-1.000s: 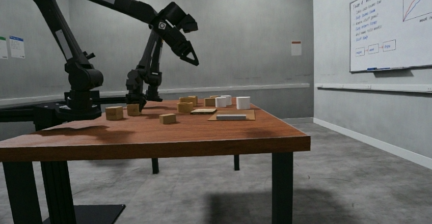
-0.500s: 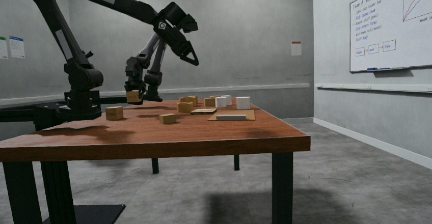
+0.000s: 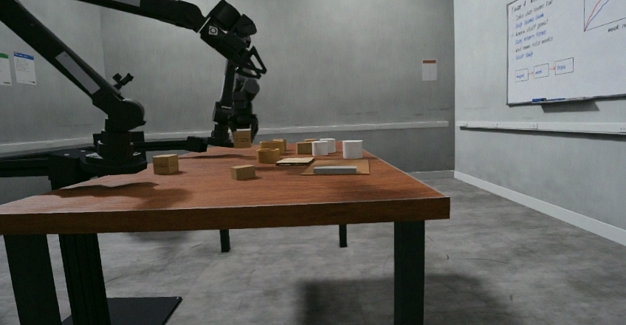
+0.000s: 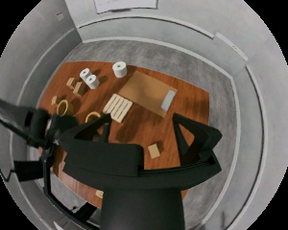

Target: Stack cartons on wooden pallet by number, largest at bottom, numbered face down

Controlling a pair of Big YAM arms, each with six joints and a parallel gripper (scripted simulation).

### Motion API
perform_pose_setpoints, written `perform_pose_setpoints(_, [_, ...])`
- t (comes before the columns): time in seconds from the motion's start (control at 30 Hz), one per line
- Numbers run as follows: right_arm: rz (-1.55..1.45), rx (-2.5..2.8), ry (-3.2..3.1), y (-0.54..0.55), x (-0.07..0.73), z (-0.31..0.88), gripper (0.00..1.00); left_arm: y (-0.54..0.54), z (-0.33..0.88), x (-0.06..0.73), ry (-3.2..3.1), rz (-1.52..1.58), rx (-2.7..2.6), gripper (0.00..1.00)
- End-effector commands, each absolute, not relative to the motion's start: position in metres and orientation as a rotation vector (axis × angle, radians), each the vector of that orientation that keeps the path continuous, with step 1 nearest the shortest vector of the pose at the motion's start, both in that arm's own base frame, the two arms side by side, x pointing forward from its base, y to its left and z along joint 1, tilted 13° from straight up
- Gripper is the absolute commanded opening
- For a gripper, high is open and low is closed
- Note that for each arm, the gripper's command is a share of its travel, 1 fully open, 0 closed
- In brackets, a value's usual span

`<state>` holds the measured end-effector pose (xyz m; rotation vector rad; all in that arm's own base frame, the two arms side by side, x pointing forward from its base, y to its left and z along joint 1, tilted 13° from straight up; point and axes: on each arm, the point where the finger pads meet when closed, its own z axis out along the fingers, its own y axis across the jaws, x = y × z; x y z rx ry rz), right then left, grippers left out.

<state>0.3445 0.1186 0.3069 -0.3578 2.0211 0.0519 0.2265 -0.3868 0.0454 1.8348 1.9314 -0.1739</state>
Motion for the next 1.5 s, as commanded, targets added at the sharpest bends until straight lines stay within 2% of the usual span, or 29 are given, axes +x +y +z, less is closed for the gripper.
perform_pose_setpoints(0.0, [0.082, -0.371, 1.994, 0.138, 0.325, 0.321, 1.0, -0.405, 0.054, 0.26, 1.819, -0.175, 1.964, 0.54])
perform_pose_setpoints(0.23, [0.15, -0.495, 1.912, 0.171, 0.267, 0.326, 1.0, -0.376, 0.073, 0.369, 1.837, -0.207, 1.907, 0.54])
perform_pose_setpoints(0.4, [0.164, -0.554, 1.898, 0.178, 0.244, 0.311, 1.0, -0.356, 0.101, 0.405, 1.809, -0.212, 1.877, 0.54])
perform_pose_setpoints(1.2, [0.17, -0.553, 1.866, 0.181, 0.244, 0.327, 1.0, -0.366, 0.114, 0.415, 1.826, -0.228, 1.858, 0.54])
perform_pose_setpoints(1.47, [0.17, -0.553, 1.866, 0.181, 0.244, 0.327, 1.0, -0.358, 0.079, 0.411, 1.841, -0.235, 1.882, 0.54])
